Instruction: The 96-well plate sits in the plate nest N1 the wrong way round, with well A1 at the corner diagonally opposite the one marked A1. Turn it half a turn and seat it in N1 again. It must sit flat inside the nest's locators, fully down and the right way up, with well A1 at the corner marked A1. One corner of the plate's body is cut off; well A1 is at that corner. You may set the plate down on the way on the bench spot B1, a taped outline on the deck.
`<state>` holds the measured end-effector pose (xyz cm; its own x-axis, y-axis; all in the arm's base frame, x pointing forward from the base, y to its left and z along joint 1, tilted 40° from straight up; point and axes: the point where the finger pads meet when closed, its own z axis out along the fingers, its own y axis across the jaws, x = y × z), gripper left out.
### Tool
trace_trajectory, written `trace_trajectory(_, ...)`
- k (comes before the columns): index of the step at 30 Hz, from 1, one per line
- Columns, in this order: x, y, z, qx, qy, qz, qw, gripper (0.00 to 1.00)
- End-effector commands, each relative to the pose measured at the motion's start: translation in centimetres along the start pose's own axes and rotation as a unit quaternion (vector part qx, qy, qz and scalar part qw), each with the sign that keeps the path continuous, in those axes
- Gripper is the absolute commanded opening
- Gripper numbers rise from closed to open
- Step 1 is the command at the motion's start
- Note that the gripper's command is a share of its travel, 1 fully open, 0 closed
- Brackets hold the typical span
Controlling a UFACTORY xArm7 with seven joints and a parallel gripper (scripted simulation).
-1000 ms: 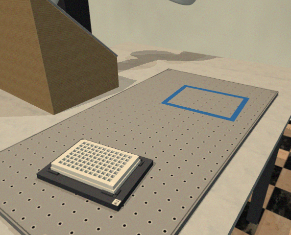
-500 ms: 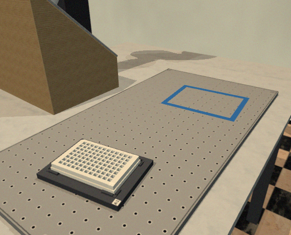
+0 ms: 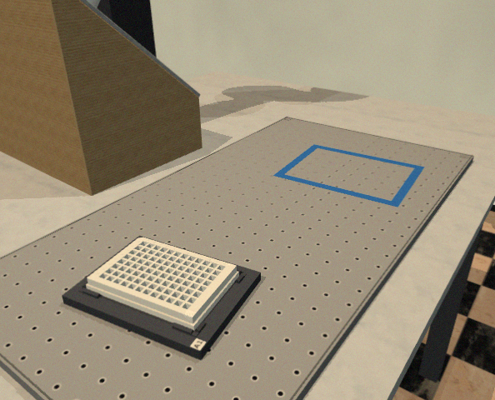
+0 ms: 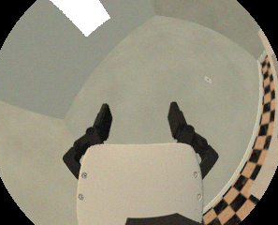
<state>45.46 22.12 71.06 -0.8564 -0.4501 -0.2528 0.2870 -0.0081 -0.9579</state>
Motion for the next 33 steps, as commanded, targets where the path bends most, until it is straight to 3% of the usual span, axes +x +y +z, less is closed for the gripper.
trace_trajectory(1, 1.0, -2.1, 0.0, -0.001, 0.000, 0.002, 1.000, 1.00)
trace_trajectory(2, 1.0, -2.1, 0.0, -0.001, 0.000, 0.002, 1.000, 1.00)
trace_trajectory(6, 2.1, -3.7, -0.3, 0.057, 0.024, 0.026, 0.998, 1.00)
trace_trajectory(21, 5.1, -8.4, -1.3, 0.058, 0.025, 0.027, 0.998, 1.00)
trace_trajectory(25, 6.4, -9.9, -1.8, 0.114, 0.054, 0.049, 0.991, 1.00)
trace_trajectory(33, 8.2, -12.1, -2.6, 0.116, 0.055, 0.049, 0.990, 1.00)
